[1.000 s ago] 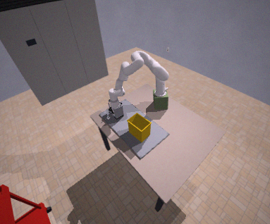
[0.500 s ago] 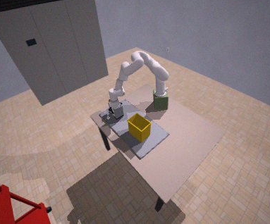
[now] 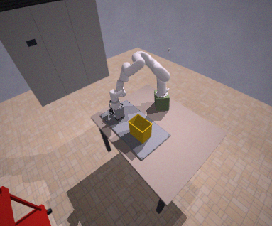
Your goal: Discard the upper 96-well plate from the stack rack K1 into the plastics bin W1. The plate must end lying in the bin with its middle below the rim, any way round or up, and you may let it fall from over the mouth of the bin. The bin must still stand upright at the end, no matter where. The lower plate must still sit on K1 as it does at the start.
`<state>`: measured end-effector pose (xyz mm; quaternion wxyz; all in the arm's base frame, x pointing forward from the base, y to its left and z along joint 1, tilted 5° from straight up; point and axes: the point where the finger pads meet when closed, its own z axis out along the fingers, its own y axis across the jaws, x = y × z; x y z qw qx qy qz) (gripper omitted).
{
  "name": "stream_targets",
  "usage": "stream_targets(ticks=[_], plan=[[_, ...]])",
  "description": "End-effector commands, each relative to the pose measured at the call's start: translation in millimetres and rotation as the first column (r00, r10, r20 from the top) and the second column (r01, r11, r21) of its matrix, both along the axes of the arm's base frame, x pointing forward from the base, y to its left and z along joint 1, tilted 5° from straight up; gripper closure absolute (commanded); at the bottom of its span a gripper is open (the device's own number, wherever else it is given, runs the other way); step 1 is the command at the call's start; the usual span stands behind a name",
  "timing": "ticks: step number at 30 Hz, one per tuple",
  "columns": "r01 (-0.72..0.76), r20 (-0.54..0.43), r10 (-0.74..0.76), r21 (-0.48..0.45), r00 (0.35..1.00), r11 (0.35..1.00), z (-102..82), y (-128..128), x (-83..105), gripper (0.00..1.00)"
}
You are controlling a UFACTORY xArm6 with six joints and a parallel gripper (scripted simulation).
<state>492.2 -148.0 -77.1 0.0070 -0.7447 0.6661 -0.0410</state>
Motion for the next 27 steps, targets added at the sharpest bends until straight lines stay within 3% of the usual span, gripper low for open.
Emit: stream_targets(ticks=[1, 27], plan=[[0.0, 0.004, 0.0, -0.001, 1.0, 1.0, 1.6, -0.4, 1.6, 1.0], [0.0, 0.004, 0.0, -0.001, 1.0, 1.0, 10.9, 0.0, 1.0, 1.0]])
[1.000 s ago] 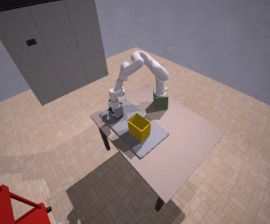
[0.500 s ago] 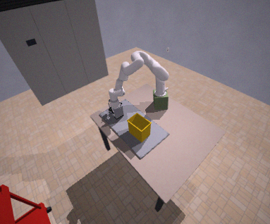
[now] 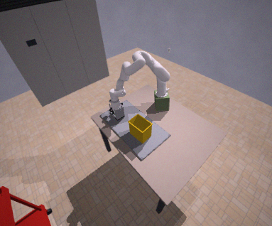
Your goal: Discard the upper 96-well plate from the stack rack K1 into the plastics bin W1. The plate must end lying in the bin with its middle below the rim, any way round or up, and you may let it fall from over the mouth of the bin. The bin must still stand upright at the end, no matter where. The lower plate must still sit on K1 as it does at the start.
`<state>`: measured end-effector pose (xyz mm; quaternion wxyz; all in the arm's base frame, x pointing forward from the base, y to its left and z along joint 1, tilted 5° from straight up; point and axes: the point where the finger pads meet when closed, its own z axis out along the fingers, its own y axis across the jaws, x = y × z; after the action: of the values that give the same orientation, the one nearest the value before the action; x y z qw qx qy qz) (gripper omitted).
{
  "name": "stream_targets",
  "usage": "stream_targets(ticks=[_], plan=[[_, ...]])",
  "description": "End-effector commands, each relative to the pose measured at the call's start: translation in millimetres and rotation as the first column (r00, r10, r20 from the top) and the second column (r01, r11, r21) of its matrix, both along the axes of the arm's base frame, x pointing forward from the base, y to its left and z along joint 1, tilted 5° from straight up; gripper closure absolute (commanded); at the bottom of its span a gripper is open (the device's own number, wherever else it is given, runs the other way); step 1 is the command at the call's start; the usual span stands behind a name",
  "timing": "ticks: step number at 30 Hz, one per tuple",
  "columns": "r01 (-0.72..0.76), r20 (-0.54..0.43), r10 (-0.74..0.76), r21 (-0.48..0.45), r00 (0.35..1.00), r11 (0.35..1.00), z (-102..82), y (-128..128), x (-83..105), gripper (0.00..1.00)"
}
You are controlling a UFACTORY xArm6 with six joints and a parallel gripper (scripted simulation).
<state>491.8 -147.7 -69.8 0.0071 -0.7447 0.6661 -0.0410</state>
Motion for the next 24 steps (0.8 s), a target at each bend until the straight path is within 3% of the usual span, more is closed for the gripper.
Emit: stream_targets(ticks=[1, 24], plan=[[0.0, 0.004, 0.0, -0.001, 1.0, 1.0, 4.3, -0.3, 1.4, 1.0], [0.0, 0.004, 0.0, -0.001, 1.0, 1.0, 14.3, 0.1, 0.7, 1.0]])
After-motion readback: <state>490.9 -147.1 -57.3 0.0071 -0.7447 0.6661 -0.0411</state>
